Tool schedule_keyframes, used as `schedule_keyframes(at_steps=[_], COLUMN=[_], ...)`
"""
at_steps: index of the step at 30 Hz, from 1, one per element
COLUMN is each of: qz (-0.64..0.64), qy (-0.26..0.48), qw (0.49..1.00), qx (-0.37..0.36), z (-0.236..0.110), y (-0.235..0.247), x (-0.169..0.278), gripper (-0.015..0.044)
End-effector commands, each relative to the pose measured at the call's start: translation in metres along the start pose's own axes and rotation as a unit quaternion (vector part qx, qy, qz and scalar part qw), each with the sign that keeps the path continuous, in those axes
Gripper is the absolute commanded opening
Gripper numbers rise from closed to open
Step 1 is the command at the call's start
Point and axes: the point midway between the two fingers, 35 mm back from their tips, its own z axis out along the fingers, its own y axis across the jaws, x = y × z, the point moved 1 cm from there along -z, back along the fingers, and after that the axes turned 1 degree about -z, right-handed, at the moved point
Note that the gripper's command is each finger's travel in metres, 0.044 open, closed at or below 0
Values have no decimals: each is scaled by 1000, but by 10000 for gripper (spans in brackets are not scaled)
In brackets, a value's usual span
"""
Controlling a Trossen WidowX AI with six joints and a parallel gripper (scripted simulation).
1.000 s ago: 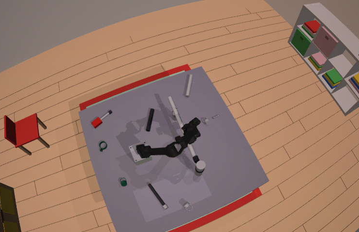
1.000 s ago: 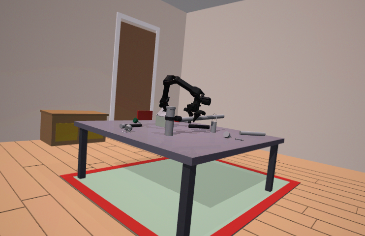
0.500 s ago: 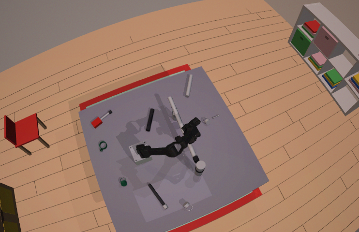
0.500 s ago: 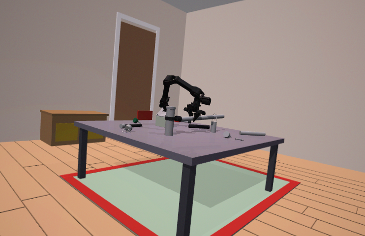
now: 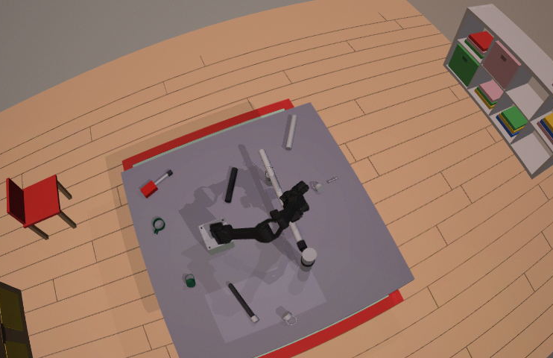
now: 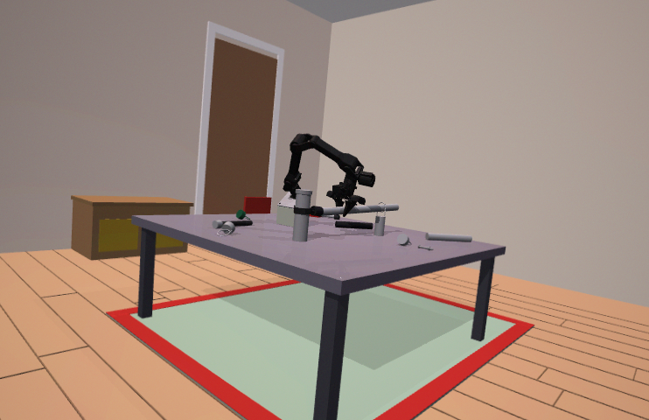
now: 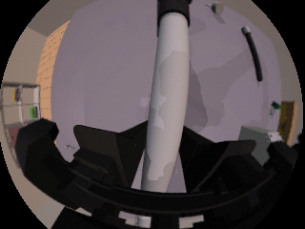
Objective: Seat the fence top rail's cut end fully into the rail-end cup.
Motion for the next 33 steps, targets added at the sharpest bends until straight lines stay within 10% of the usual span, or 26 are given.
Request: schedule_keyframes(at_steps=[1, 33], qz=[1, 0], qy=[-6, -10], qw=[1000, 1000], qx=[-2, -2], z=[-2, -5], y=[1, 1], x=[-3, -5], gripper=[0, 0])
